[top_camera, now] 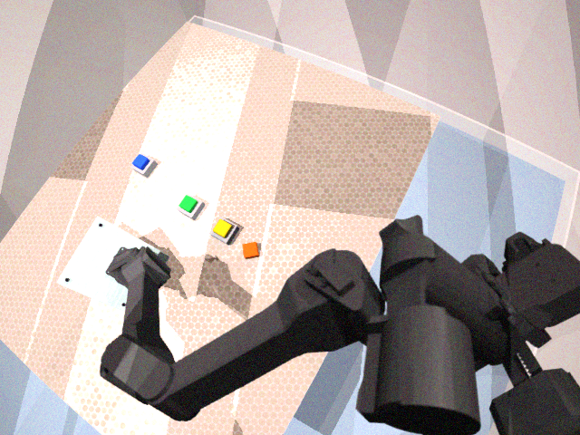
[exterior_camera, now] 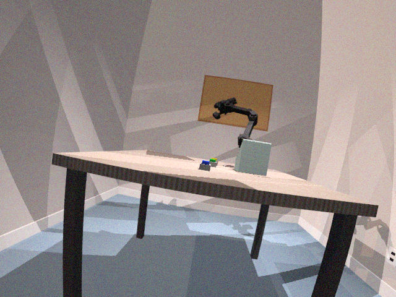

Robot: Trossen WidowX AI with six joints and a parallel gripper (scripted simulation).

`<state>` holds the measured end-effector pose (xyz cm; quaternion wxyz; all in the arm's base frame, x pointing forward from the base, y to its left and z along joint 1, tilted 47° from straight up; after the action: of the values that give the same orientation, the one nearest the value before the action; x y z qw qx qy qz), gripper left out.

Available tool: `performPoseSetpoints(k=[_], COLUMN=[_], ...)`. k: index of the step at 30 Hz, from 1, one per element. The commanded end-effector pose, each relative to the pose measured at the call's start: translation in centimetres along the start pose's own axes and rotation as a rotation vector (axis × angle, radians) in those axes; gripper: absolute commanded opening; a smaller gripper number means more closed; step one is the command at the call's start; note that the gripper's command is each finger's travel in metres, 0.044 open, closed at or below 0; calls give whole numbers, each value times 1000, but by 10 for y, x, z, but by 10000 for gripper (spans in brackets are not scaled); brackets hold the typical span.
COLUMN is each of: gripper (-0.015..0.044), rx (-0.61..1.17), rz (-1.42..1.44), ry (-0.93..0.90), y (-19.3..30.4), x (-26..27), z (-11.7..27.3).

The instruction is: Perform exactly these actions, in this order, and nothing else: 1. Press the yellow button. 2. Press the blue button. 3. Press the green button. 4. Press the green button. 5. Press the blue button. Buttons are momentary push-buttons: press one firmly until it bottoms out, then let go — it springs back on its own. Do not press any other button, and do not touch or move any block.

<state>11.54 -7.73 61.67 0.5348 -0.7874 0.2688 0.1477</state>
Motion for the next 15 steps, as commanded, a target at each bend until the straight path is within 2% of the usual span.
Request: performPoseSetpoints(k=[1,4,8,15], gripper=[400,400,400,400], rx=[-6,-76,-113,-111], rz=[0,5,11,46], ry=[-12,-185,-342,-693], y=[-1,-6,-4,19], x=[4,57,101,184], z=[1,15,34,92])
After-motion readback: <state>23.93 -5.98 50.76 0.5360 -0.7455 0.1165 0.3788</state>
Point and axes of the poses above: the point midway between the two fingers, 35 mm back from their tips, its own z axis back along the fingers, its own x axis across the jaws, y = z × x, the point moved 10 cm from there along z, back along the fingers, and after that the axes turned 9 degrees about -z, right-handed, at the moved point
